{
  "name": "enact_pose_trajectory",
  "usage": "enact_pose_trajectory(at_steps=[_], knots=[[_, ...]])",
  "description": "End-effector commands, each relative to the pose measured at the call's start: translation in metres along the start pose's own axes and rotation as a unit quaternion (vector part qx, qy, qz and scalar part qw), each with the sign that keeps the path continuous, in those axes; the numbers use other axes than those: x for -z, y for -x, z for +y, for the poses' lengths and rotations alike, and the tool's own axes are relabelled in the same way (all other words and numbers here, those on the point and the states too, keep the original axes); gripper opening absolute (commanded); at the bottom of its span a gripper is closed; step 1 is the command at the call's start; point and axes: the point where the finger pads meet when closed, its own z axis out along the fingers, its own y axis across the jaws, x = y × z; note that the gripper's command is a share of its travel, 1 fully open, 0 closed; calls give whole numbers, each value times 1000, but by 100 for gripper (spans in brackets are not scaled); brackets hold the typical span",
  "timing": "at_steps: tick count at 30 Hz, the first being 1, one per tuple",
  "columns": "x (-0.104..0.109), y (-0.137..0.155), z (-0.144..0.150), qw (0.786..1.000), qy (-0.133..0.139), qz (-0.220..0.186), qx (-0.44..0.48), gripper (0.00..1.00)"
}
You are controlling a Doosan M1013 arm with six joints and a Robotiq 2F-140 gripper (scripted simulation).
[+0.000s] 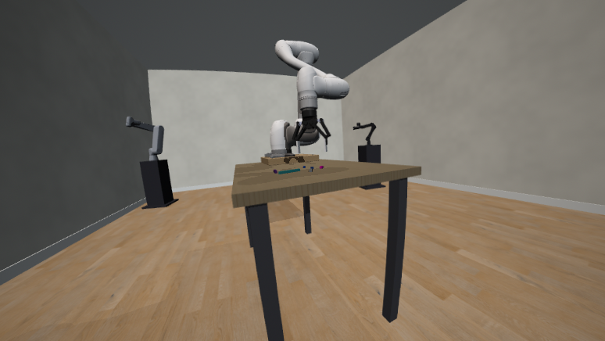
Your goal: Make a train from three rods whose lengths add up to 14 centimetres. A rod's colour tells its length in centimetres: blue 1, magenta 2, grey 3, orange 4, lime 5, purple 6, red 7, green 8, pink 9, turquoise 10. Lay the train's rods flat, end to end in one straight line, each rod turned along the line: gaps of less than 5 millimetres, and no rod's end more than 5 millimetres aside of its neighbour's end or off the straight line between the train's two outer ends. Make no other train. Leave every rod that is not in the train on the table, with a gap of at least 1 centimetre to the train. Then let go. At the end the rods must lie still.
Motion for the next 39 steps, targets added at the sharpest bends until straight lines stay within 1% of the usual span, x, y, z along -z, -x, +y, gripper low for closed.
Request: enact_pose_trajectory(at_steps=[1,23,24,26,28,29,34,39], knots=[[-1,-1,0,1000,4,-1,2,100],[-1,-2,0,1000,4,-1,-1,100],[-1,-7,0,1000,4,0,-16,100],[0,-36,3,995,4,0,-97,100],[0,-36,3,995,4,0,-97,100],[0,-54,6,989,4,0,-146,100],[0,-91,13,969,4,0,-247,100],[-1,-129,25,938,3,1,-348,100]])
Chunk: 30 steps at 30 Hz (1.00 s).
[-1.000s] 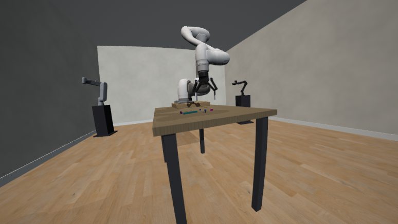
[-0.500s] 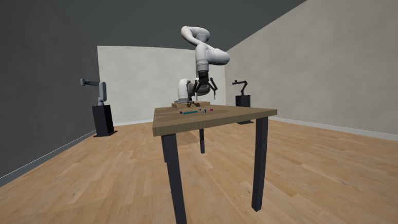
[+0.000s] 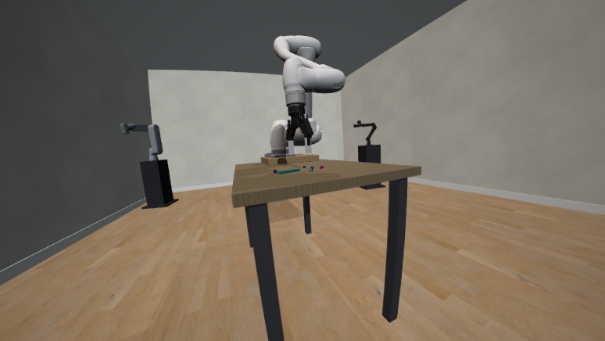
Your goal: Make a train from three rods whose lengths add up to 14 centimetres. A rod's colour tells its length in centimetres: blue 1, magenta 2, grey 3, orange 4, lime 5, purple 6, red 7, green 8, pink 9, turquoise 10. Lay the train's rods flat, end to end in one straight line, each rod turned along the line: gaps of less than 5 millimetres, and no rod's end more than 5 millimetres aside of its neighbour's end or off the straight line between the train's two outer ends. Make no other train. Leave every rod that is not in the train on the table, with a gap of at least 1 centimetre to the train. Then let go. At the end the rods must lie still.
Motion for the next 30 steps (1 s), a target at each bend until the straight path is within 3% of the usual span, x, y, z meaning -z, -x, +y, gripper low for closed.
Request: enact_pose_trajectory(at_steps=[1,30], knots=[[-2,-28,-10,996,5,0,-83,100],[-2,-33,-11,995,5,0,-98,100]])
